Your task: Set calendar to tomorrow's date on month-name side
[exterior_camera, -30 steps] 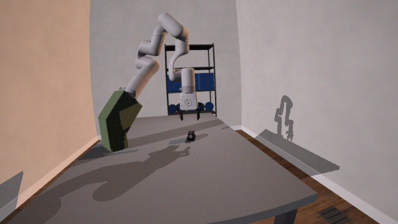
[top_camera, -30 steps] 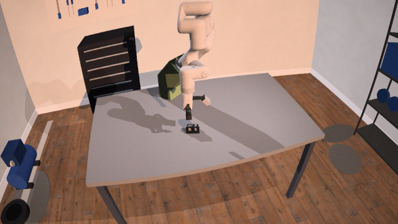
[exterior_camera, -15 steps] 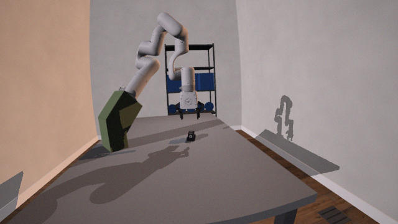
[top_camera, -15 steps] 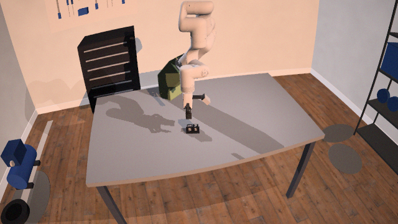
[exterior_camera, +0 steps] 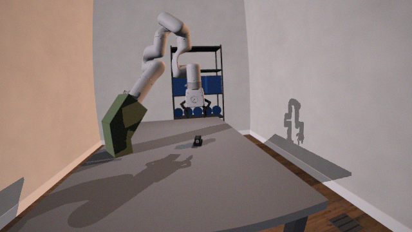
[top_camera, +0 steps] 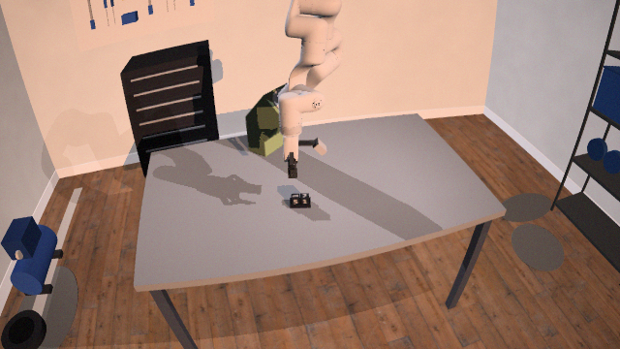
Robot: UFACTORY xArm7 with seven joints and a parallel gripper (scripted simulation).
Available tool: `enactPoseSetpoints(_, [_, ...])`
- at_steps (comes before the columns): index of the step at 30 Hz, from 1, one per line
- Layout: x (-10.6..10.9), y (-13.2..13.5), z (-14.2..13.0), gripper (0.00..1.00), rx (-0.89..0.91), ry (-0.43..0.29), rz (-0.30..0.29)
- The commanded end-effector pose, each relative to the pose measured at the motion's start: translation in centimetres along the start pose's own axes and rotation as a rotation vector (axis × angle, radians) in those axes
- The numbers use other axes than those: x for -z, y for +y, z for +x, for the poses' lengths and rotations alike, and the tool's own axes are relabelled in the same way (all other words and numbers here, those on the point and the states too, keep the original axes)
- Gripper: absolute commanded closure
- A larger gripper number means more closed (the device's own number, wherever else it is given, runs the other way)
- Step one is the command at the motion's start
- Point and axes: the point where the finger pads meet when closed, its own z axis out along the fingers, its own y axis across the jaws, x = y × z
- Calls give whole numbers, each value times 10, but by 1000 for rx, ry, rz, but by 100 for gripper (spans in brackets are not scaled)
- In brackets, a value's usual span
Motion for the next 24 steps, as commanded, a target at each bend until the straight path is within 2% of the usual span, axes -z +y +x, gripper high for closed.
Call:
enactPoseSetpoints(1, [20, 0, 3, 0, -2, -3, 18])
enactPoseSetpoints(8, [31, 0, 3, 0, -2, -3, 18])
enactPoseSetpoints(24, [32, 0, 3, 0, -2, -4, 18])
